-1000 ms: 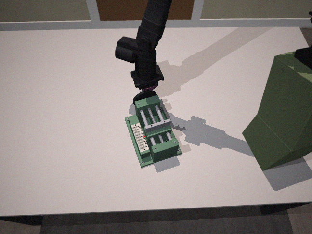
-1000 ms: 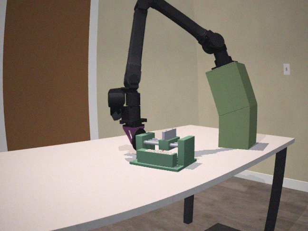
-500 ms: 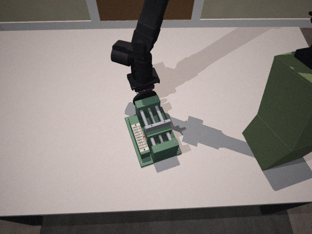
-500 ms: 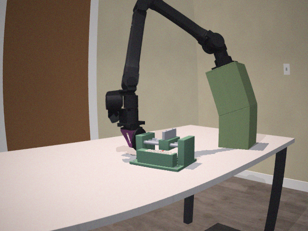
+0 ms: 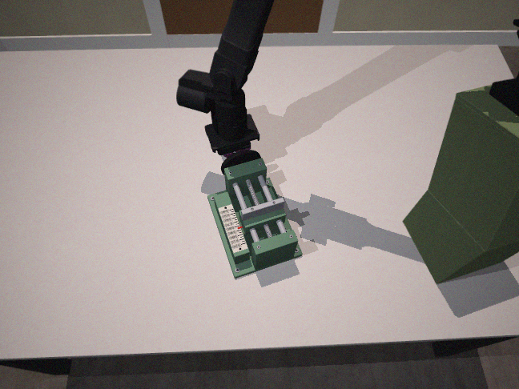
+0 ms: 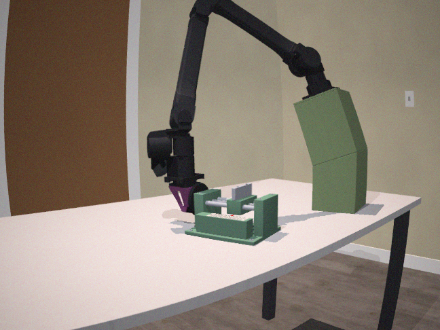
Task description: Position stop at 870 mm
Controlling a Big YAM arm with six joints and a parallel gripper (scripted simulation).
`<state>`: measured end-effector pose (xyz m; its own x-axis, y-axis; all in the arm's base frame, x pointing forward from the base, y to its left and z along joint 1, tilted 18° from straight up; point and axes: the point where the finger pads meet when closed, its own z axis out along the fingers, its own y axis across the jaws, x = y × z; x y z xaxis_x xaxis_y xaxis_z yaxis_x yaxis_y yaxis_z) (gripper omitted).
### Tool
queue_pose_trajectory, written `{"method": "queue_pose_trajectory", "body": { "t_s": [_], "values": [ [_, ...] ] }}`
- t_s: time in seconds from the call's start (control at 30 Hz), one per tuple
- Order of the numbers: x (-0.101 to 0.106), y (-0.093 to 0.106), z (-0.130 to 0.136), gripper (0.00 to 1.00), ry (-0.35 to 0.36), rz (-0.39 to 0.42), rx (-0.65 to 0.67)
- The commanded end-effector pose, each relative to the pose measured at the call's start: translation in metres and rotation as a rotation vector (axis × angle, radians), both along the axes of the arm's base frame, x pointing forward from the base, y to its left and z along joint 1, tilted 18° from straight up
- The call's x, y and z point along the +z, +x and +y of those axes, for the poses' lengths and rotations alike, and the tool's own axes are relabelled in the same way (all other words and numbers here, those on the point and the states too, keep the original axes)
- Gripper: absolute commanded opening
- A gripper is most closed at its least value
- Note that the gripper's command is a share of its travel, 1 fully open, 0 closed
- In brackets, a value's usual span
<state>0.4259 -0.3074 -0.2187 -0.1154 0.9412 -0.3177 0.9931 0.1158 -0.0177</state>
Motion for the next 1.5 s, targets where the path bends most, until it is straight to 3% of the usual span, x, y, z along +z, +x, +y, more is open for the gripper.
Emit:
{"method": "queue_pose_trajectory", "body": {
  "t_s": [0.0, 0.6, 0.97, 1.23, 1.37, 1.47],
  "values": [
    [-0.007, 0.023, 0.002, 0.06, -0.006, -0.029, 0.012],
    [-0.001, 0.035, 0.008, 0.06, 0.002, -0.015, 0.012],
    [0.006, 0.052, 0.009, 0.06, -0.009, -0.036, 0.012],
    [0.008, 0.05, 0.012, 0.06, -0.002, -0.023, 0.012],
    [0.036, 0.065, 0.007, 0.06, -0.021, -0.059, 0.012],
    [0.038, 0.066, 0.007, 0.06, -0.022, -0.062, 0.012]
  ]
}}
